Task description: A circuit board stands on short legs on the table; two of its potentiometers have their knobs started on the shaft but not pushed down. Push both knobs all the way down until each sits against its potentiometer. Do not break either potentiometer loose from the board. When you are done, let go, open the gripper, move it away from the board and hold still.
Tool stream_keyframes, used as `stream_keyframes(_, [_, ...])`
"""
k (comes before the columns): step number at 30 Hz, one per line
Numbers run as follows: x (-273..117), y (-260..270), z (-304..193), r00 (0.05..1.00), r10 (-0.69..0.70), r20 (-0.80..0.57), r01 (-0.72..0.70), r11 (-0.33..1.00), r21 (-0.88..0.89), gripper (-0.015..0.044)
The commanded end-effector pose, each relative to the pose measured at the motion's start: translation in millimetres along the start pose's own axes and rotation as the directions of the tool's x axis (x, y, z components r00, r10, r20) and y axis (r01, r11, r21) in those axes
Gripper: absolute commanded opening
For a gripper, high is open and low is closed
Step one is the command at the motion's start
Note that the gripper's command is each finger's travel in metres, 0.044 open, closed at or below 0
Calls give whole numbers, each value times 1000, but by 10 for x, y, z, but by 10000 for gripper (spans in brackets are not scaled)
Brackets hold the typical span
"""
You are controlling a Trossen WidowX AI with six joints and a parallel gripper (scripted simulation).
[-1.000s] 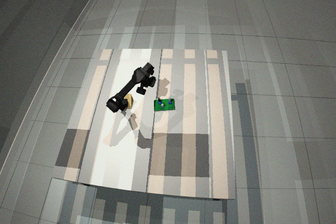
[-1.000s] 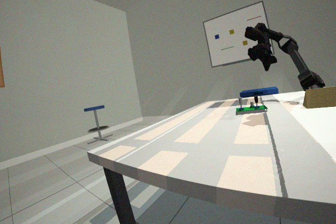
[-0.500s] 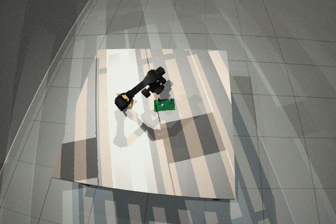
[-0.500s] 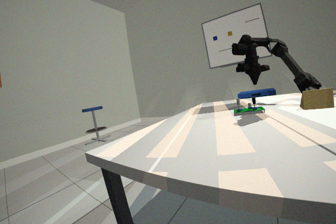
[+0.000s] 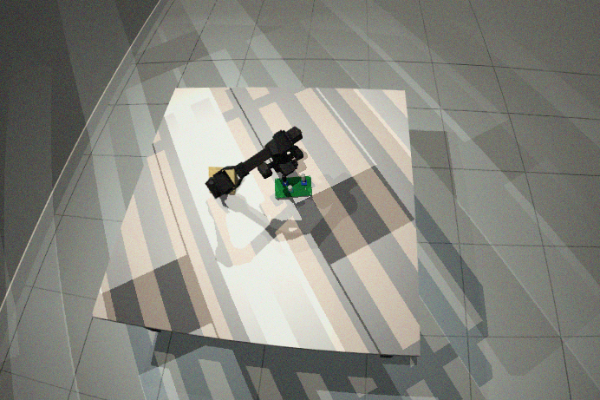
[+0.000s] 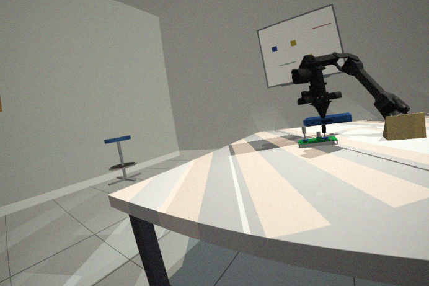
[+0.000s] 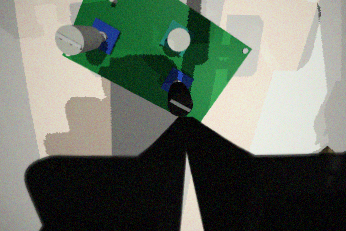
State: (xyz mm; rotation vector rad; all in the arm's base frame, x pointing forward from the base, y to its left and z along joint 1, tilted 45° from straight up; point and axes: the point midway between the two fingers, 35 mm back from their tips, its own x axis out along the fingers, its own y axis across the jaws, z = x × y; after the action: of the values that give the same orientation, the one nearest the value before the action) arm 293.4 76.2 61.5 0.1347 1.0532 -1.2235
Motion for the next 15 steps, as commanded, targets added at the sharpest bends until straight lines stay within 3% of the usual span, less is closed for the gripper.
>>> stream_keyframes(1, [18,10,7,1000,8,6,-8,1000,-4,0])
stream_keyframes(15, [218,11,9,1000,8,7,-8,1000,-3,0])
